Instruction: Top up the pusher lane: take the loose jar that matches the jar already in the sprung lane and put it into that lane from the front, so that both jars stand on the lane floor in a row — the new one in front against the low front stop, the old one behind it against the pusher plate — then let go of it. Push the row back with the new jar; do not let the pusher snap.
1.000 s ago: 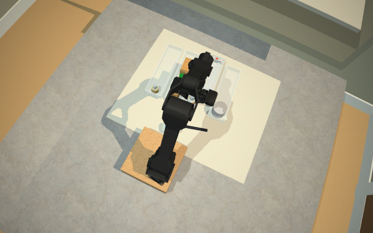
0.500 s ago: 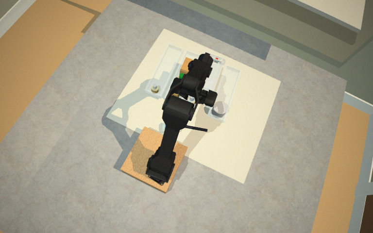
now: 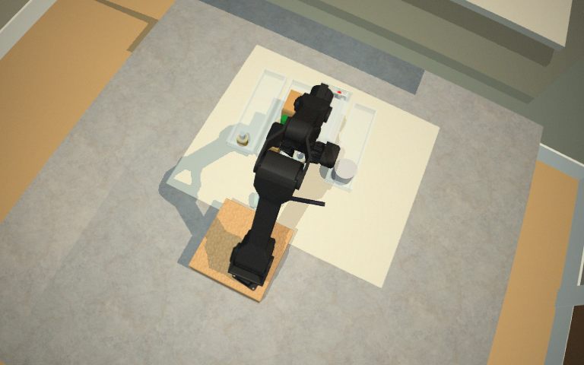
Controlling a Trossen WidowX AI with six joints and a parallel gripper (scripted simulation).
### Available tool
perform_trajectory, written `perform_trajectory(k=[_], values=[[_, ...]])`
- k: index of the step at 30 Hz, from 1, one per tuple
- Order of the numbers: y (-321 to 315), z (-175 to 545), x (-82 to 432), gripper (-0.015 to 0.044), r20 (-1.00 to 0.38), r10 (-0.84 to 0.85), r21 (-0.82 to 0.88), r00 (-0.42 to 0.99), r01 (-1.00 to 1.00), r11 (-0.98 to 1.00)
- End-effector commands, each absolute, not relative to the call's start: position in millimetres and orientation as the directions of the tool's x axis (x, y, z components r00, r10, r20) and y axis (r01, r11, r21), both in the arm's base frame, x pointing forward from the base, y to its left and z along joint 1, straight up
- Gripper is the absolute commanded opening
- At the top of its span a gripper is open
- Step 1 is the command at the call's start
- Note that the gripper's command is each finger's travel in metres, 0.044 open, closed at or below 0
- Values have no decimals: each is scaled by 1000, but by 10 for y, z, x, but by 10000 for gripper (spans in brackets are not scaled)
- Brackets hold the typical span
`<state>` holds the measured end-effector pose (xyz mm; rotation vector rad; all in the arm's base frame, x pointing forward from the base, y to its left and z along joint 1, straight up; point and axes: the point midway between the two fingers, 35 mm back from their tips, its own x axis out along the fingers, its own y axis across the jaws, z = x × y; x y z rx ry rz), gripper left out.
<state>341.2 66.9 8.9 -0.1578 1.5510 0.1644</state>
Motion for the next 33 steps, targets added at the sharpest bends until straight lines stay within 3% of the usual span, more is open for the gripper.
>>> perform_trajectory(k=[1, 33], values=[[670, 95, 3438, 0, -1000, 6, 0, 29, -206, 979], [657, 85, 3349, 0, -1000, 6, 0, 28, -206, 979]])
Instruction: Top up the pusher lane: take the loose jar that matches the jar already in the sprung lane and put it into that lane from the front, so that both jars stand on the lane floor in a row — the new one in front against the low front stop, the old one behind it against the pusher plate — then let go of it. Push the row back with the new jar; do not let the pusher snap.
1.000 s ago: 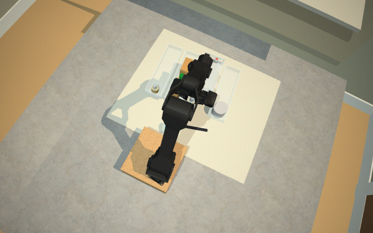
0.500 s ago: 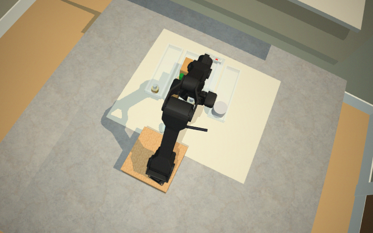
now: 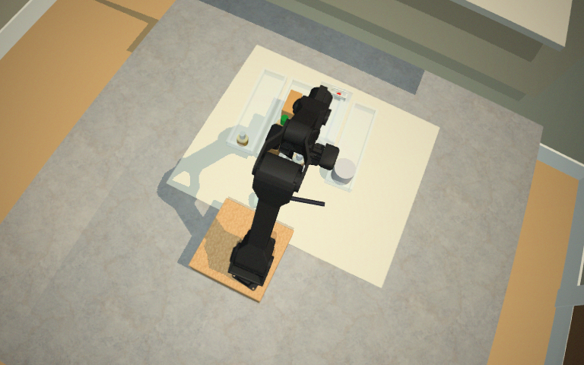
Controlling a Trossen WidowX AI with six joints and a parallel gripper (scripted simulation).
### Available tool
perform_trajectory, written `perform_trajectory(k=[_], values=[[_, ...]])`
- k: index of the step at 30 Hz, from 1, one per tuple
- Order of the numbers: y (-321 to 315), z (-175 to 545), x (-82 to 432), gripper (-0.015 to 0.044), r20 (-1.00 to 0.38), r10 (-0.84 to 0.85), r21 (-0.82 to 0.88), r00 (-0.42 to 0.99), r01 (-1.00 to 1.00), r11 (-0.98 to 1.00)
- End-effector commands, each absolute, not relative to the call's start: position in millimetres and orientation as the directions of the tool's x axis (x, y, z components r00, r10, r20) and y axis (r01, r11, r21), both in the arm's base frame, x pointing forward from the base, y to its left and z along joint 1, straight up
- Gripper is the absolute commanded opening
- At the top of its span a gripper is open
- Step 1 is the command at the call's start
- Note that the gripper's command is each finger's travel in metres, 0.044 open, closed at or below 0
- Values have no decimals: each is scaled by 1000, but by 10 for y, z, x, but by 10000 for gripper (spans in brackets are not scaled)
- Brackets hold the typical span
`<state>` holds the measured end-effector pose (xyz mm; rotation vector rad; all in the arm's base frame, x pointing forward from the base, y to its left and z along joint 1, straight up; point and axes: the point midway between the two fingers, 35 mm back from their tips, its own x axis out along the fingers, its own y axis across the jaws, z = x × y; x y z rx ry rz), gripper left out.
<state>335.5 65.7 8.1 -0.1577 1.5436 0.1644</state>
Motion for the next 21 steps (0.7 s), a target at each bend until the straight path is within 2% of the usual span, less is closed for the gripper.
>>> perform_trajectory(k=[1, 9, 19, 21], values=[[657, 85, 3349, 0, -1000, 6, 0, 28, -206, 979], [657, 85, 3349, 0, -1000, 6, 0, 28, -206, 979], [658, 82, 3350, 263, -1000, 6, 0, 28, -206, 979], [658, 82, 3350, 275, -1000, 6, 0, 28, -206, 979]])
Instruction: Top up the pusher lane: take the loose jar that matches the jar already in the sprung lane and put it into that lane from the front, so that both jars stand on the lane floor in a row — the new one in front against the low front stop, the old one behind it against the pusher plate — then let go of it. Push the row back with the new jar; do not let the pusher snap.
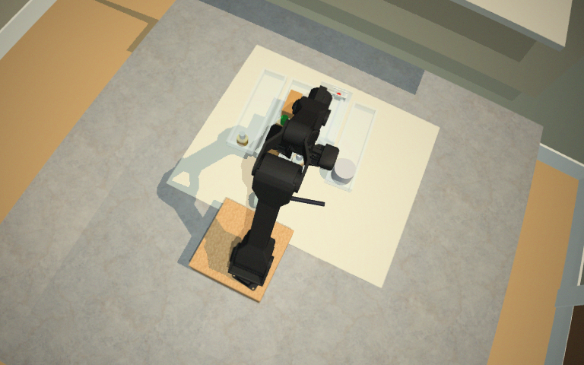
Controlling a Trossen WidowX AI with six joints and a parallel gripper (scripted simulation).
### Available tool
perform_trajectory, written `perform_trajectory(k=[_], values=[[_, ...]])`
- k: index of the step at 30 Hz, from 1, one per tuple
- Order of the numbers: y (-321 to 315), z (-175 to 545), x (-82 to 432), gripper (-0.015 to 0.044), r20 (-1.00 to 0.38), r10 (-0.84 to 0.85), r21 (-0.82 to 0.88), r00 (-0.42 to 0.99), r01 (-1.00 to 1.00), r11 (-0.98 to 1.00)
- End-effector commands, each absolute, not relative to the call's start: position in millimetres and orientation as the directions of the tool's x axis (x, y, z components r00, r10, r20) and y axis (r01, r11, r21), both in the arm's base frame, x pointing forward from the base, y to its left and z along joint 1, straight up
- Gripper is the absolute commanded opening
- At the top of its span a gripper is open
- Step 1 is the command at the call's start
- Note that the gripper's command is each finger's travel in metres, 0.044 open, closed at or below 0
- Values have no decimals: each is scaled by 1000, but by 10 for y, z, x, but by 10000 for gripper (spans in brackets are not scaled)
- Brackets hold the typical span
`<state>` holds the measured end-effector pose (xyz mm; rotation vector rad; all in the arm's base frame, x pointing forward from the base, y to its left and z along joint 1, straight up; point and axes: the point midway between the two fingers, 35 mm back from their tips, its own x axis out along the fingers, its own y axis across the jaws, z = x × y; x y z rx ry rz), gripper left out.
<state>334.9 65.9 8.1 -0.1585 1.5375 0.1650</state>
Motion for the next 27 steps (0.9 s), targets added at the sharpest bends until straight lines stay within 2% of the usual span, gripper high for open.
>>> perform_trajectory(k=[1, 15, 27], values=[[658, 82, 3350, 275, -1000, 6, 0, 28, -206, 979], [655, 283, 3328, 275, -1000, 6, 0, 28, -206, 979], [580, 292, 2978, 275, -1000, 5, 0, 26, -206, 979]])
